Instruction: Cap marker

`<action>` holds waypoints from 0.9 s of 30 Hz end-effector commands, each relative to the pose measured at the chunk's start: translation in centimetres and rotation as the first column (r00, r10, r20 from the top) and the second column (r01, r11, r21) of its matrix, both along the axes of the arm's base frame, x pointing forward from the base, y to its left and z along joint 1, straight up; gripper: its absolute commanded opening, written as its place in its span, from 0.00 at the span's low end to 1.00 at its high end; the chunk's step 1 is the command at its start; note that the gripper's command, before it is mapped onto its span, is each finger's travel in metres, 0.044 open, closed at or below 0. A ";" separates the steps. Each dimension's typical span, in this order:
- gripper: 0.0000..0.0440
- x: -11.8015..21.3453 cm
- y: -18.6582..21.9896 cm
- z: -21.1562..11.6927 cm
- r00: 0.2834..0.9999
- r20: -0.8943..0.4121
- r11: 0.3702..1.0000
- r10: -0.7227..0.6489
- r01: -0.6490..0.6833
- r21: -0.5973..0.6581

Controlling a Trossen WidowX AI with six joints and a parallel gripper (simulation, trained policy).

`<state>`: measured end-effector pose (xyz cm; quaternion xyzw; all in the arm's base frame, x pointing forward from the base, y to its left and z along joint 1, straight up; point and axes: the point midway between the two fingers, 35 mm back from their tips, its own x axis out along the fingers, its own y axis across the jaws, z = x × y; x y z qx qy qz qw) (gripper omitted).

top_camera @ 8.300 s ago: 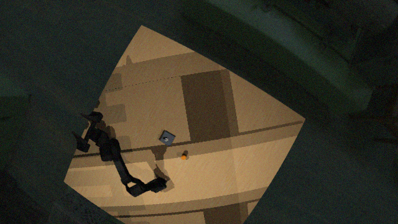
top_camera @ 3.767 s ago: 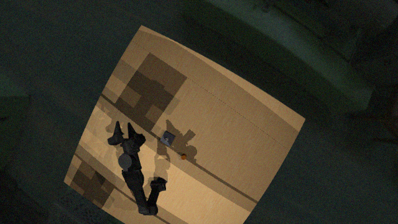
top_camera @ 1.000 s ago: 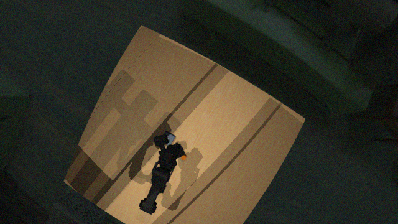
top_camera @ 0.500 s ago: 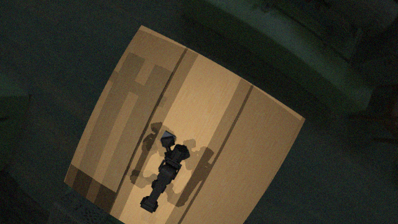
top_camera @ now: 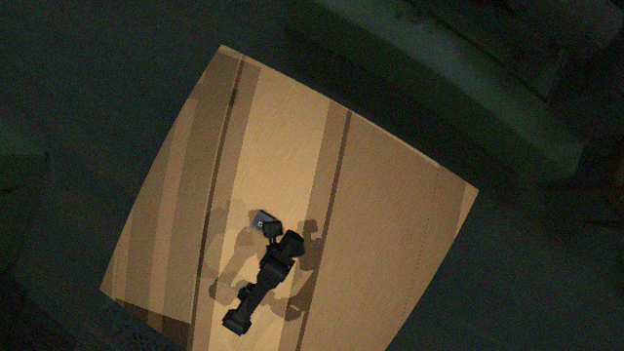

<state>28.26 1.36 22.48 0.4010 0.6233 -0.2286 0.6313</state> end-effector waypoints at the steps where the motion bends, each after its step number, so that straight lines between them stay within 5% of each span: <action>1: 0.75 -0.2 -0.7 -0.6 1.000 -0.029 1.000 -0.005 0.004 -0.016; 27: 0.74 -1.6 -4.6 -5.5 0.966 -0.254 0.993 -0.045 0.016 -0.117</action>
